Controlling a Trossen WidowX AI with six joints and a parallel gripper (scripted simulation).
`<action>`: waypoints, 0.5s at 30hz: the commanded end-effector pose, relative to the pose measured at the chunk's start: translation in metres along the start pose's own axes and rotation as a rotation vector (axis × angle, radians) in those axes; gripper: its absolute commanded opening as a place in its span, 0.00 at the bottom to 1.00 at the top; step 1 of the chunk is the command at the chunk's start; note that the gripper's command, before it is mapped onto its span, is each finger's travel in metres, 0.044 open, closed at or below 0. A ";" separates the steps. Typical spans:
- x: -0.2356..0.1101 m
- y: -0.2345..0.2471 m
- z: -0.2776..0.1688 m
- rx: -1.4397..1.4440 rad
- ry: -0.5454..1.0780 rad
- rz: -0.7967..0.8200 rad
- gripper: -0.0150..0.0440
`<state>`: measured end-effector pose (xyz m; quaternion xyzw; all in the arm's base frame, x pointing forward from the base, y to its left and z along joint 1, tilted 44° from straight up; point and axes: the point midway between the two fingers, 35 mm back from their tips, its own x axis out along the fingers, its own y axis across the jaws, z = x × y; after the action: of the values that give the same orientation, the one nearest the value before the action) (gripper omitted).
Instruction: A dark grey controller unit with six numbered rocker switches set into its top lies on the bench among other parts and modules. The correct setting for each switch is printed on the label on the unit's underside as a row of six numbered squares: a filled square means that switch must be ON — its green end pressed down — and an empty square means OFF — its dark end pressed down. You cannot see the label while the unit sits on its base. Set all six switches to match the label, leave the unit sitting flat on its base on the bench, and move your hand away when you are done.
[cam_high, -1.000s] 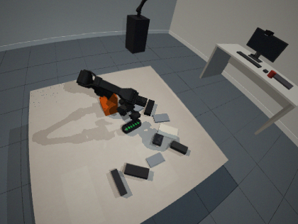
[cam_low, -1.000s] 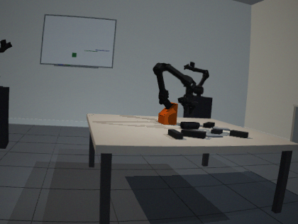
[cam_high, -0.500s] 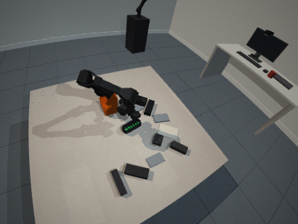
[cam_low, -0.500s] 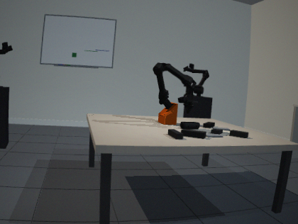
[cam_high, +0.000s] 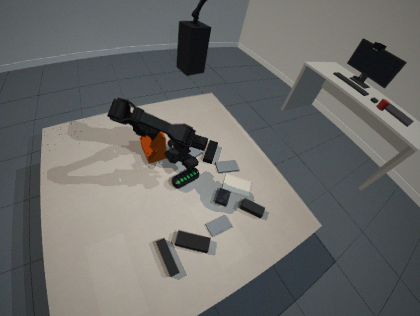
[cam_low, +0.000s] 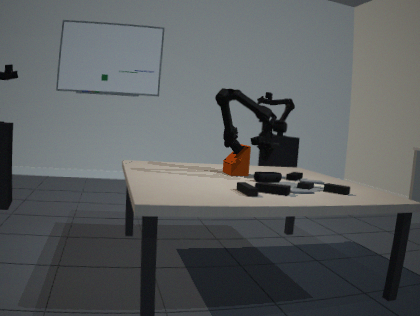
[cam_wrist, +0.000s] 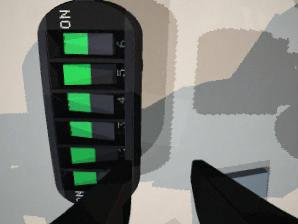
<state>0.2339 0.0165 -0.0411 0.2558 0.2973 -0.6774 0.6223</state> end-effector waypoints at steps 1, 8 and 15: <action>0.000 0.000 0.000 0.000 0.000 -0.001 0.65; 0.000 0.000 0.000 0.000 0.000 -0.001 0.97; 0.010 0.000 0.006 -0.005 0.017 0.047 0.82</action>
<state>0.2358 0.0157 -0.0426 0.2637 0.2974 -0.6698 0.6272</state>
